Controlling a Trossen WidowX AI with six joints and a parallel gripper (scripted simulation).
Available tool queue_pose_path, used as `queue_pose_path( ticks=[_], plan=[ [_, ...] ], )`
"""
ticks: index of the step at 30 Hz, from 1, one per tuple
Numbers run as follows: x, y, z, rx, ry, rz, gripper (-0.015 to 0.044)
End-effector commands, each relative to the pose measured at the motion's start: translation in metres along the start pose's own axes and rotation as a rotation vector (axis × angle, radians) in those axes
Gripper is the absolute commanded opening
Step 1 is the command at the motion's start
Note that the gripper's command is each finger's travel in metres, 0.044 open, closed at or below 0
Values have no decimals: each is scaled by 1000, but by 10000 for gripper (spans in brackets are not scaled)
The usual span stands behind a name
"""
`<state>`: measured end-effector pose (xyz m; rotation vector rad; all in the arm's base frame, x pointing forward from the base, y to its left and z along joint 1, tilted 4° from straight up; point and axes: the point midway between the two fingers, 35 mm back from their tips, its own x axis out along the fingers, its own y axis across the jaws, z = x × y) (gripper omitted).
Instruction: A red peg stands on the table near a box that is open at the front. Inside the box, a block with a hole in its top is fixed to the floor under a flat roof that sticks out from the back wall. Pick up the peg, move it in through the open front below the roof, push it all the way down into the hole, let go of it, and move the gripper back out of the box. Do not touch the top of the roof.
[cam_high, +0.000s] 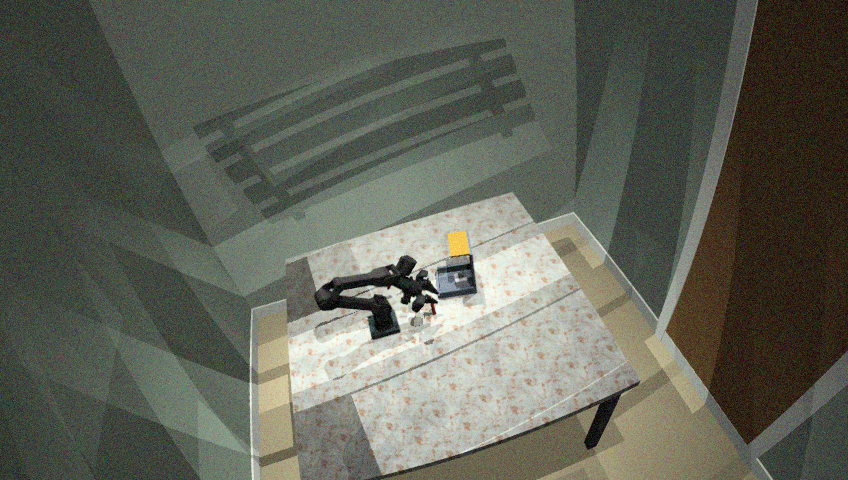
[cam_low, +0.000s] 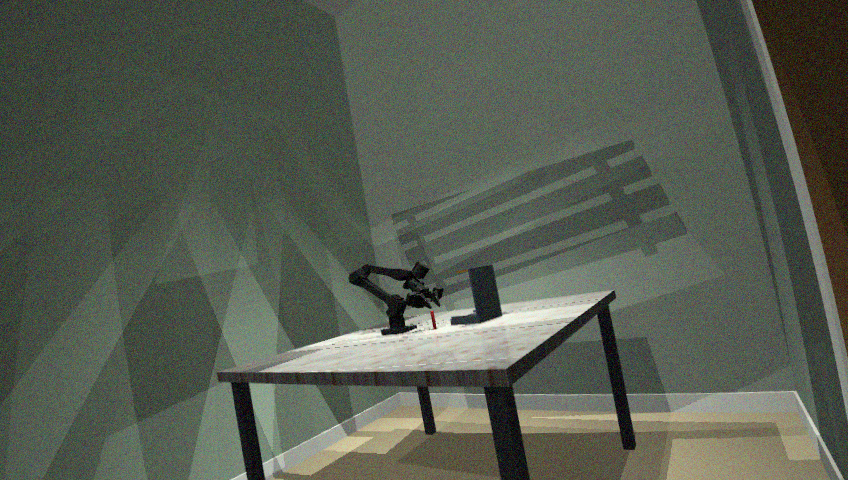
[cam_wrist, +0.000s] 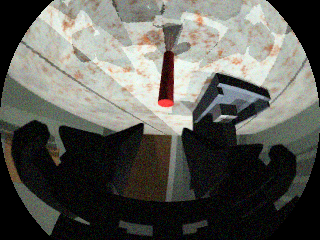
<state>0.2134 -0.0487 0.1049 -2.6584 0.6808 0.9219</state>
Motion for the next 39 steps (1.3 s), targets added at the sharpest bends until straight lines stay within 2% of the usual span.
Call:
queue_pose_path(
  ticks=[1, 31, 38, 39],
  plan=[
    [6, 0, 6, 3, -1, 4, 220],
    [30, 2, 41, 3, -2, 4, 220],
    [29, 2, 39, -2, -3, 1, 36],
    [29, 2, 39, -2, -3, 1, 30]
  ],
)
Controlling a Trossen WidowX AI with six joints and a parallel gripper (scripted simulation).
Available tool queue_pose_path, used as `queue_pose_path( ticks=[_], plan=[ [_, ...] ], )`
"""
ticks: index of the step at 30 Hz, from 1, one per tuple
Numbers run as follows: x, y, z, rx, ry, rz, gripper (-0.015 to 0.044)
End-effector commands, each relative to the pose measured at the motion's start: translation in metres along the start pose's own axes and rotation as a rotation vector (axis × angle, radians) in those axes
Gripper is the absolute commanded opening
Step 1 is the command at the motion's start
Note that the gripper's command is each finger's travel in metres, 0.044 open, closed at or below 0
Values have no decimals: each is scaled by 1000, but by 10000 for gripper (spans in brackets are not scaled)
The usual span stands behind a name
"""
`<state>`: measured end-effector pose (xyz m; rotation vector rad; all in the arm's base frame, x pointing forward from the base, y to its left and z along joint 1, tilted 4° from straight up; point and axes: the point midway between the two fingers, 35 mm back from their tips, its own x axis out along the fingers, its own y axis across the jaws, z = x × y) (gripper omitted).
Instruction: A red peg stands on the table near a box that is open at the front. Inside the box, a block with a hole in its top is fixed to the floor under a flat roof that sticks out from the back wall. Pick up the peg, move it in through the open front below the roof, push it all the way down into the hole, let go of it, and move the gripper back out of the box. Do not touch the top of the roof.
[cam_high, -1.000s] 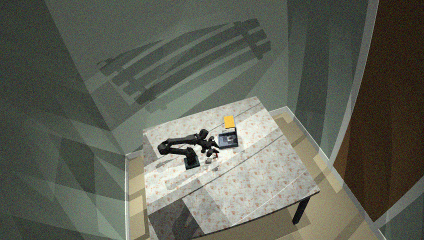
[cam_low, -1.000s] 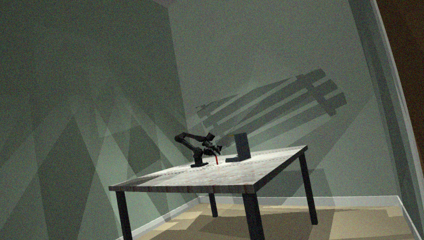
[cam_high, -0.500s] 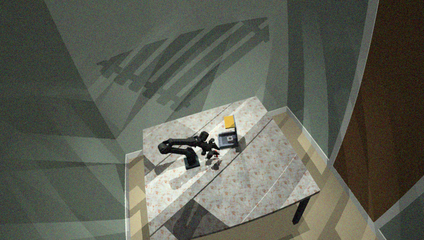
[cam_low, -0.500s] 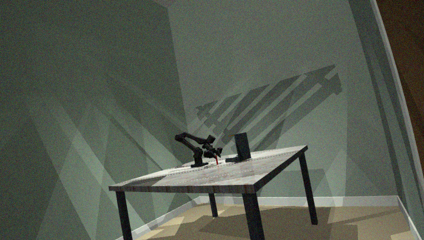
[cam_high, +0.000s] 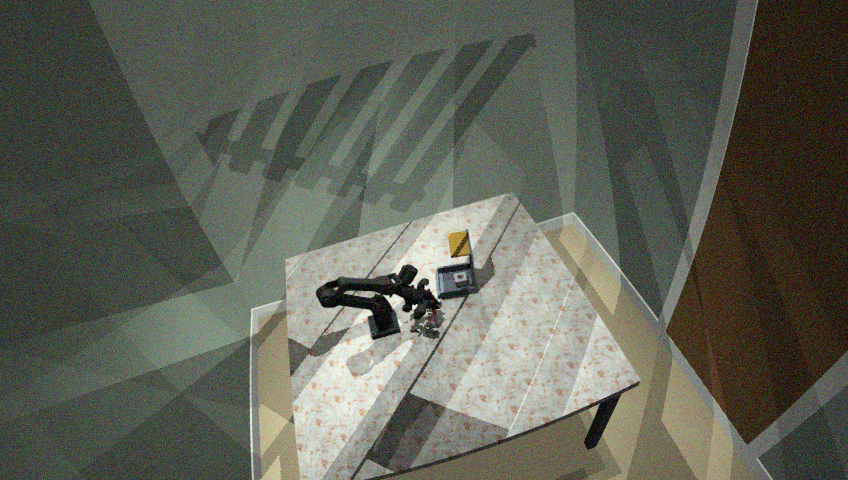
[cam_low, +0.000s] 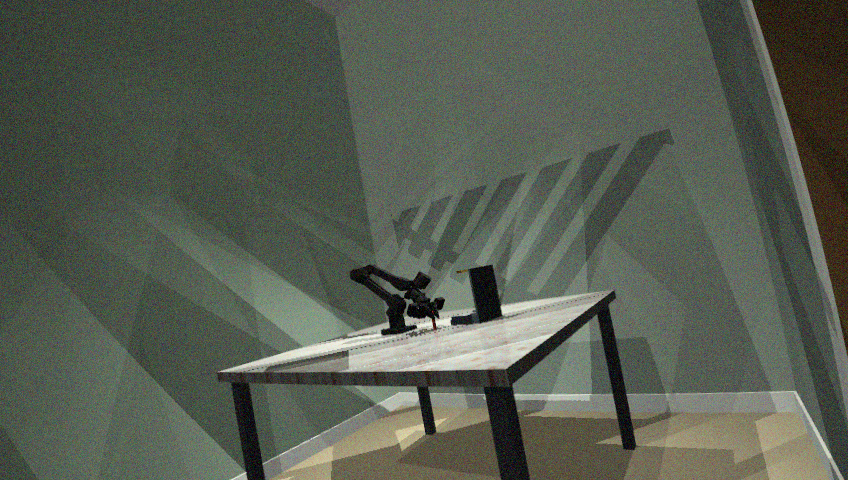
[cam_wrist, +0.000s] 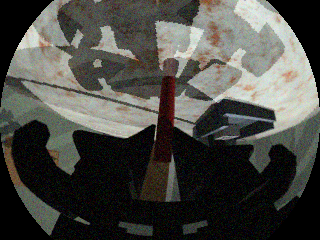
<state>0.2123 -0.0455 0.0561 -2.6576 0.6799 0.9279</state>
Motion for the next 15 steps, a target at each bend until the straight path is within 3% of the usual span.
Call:
queue_pose_path(
  ticks=[1, 15],
  plan=[
    [0, 0, 0, 0, 0, 1, 23],
    [-5, -1, -7, 1, 1, 1, 0]
  ],
)
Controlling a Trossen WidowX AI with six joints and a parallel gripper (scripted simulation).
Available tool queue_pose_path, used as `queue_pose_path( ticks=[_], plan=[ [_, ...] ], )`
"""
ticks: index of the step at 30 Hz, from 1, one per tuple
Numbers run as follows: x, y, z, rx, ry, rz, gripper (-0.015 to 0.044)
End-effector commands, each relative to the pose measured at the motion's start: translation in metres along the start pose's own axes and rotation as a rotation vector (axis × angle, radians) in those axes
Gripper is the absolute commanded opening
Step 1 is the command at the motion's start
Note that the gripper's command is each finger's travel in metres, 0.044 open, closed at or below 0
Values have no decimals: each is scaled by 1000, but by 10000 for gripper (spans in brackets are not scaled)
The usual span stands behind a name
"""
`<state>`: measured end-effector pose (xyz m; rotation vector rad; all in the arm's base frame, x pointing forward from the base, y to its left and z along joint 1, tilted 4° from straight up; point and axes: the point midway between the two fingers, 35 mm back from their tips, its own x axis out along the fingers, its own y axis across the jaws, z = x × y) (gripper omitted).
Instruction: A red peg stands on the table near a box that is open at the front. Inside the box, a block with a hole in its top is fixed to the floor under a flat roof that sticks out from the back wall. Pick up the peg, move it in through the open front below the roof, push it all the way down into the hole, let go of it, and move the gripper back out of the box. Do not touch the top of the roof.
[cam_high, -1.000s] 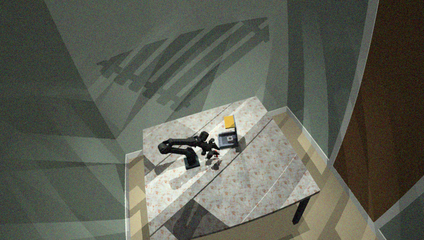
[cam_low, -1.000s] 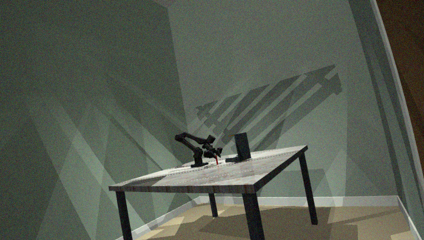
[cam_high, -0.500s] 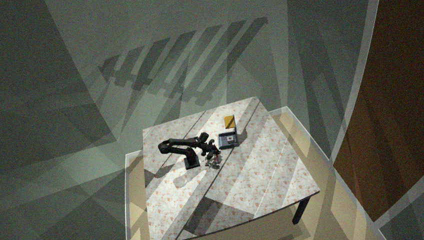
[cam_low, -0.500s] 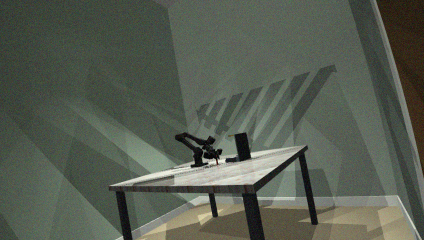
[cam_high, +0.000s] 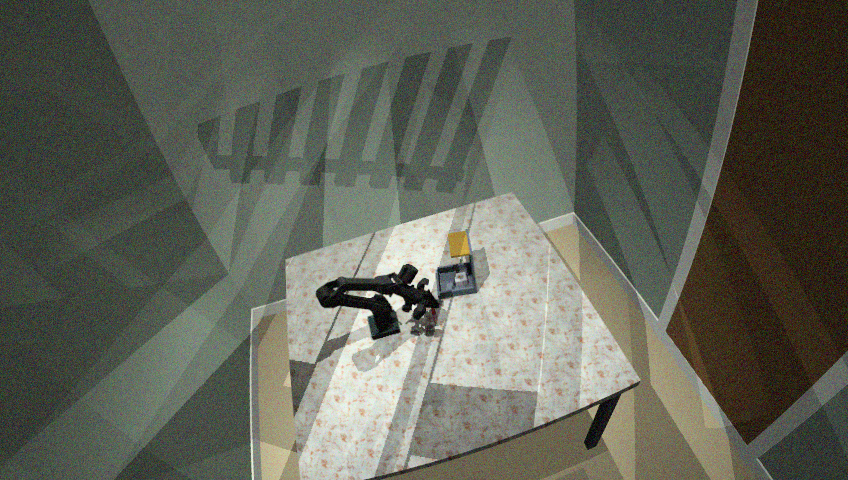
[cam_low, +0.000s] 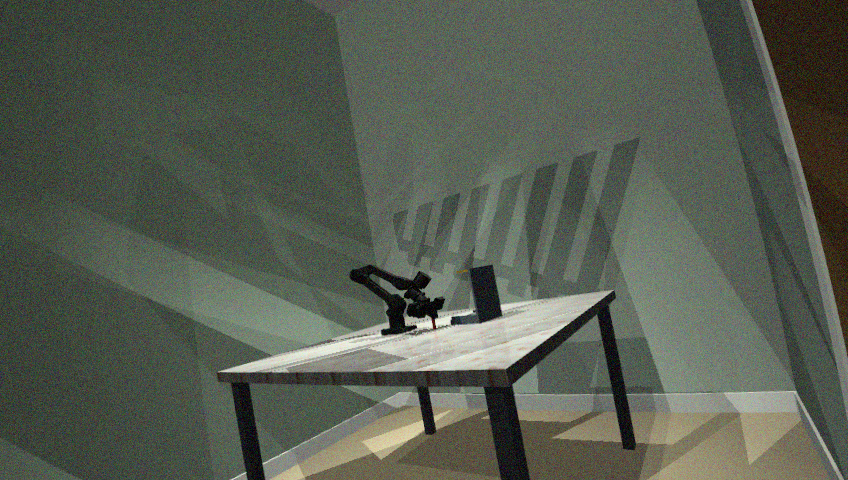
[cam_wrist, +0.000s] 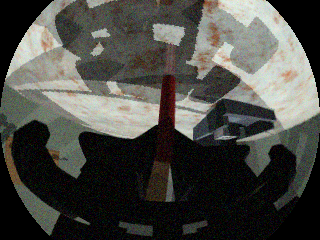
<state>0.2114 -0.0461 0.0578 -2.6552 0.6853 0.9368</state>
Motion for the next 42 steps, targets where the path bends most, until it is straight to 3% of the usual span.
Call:
queue_pose_path(
  ticks=[1, 22, 42],
  plan=[
    [-4, -1, -8, 3, 6, -4, 0],
    [-31, 0, -39, 6, 8, -2, 0],
    [-28, -19, -50, -2, 3, -15, 0]
  ],
)
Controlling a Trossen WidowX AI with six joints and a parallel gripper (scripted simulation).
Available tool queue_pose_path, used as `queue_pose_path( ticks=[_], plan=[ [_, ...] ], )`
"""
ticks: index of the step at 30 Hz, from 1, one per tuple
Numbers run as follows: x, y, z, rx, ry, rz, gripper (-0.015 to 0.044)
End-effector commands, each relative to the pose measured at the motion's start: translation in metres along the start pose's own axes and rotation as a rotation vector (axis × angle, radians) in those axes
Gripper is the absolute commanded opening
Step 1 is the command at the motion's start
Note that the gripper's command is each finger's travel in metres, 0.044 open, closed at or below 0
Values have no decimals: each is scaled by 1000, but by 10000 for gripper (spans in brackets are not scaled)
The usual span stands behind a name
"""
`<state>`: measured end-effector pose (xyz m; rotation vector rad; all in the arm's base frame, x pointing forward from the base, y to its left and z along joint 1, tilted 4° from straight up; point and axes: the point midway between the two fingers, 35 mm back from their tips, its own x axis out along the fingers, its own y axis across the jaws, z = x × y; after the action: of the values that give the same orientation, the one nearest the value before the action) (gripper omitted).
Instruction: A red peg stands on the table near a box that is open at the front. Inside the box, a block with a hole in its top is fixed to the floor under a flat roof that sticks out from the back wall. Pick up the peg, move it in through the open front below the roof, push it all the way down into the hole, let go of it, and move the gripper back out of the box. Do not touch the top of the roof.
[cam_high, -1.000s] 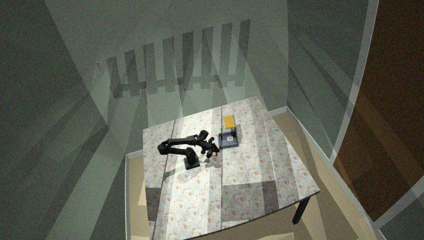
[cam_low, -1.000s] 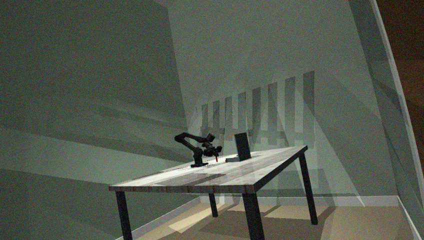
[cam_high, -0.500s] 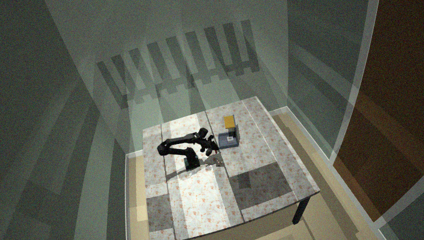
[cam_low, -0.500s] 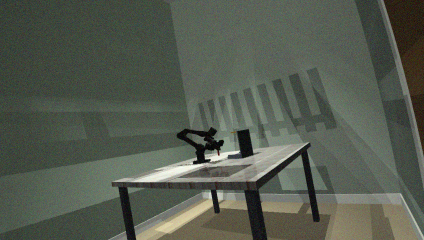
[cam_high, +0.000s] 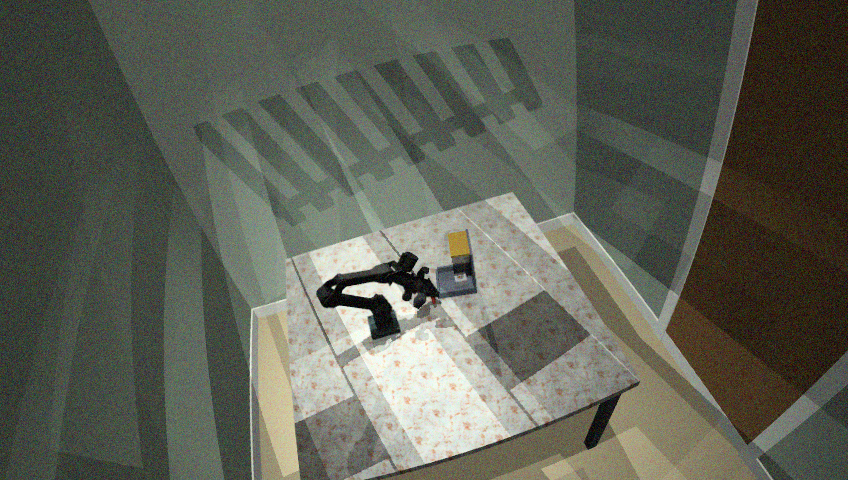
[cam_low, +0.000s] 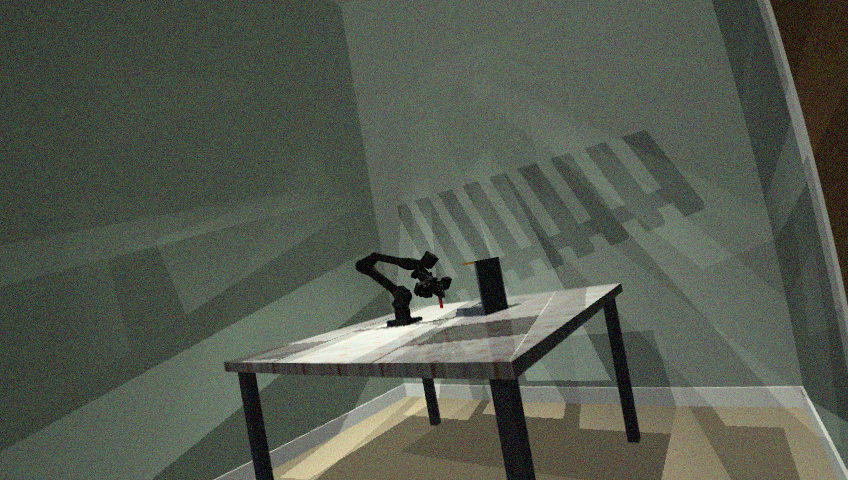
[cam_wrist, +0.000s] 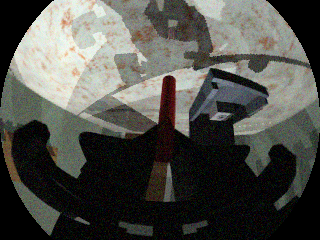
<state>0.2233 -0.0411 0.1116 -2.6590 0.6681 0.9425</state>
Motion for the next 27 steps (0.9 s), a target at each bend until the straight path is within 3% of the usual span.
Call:
queue_pose_path(
  ticks=[1, 27],
  plan=[
    [0, -6, -6, 3, 6, -5, 0],
    [7, -44, -20, -12, 3, -27, 0]
  ],
)
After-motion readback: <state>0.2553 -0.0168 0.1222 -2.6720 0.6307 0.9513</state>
